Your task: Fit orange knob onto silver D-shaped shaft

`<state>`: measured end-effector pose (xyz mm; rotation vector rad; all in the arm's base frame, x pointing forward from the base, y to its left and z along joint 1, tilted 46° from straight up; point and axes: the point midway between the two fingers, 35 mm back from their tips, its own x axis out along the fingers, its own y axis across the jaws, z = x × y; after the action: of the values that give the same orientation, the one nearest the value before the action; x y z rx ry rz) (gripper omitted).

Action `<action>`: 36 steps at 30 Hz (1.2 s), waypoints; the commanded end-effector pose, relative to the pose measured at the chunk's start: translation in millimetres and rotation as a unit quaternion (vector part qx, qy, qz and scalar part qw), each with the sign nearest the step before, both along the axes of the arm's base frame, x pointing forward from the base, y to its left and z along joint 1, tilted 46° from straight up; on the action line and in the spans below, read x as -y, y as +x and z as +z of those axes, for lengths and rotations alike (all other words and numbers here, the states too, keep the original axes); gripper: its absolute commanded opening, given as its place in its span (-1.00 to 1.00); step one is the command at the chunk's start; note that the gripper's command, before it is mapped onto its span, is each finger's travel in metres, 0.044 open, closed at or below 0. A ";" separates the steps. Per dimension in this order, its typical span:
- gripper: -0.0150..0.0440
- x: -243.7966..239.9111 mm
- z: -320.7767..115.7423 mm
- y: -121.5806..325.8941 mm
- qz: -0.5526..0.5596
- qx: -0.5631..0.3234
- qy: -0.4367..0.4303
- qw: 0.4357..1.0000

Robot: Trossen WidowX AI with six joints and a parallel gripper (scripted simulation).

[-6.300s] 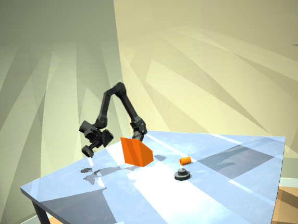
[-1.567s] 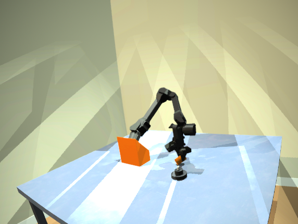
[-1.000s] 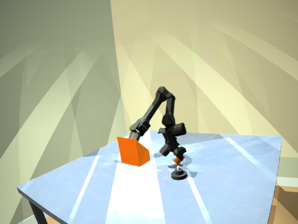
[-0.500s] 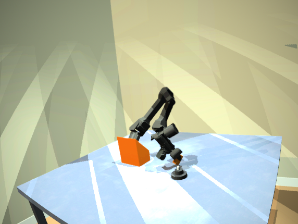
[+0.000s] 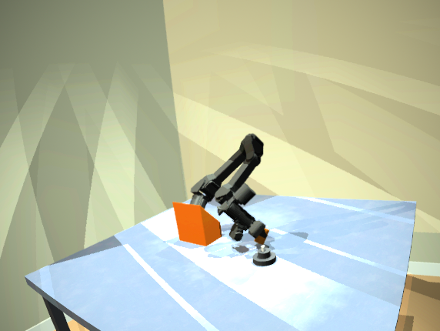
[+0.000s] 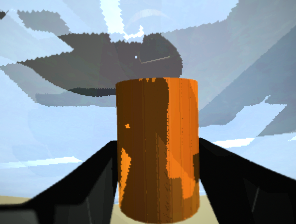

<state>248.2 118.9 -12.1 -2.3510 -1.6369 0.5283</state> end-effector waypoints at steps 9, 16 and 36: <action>0.12 2.1 -1.9 -5.1 -0.002 -0.005 0.008 1.000; 0.12 4.7 -3.8 -7.3 -0.001 -0.008 0.006 1.000; 0.39 6.3 -5.8 -8.6 -0.002 -0.009 0.006 1.000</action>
<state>239.4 112.5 -18.0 -2.3346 -1.6242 0.5360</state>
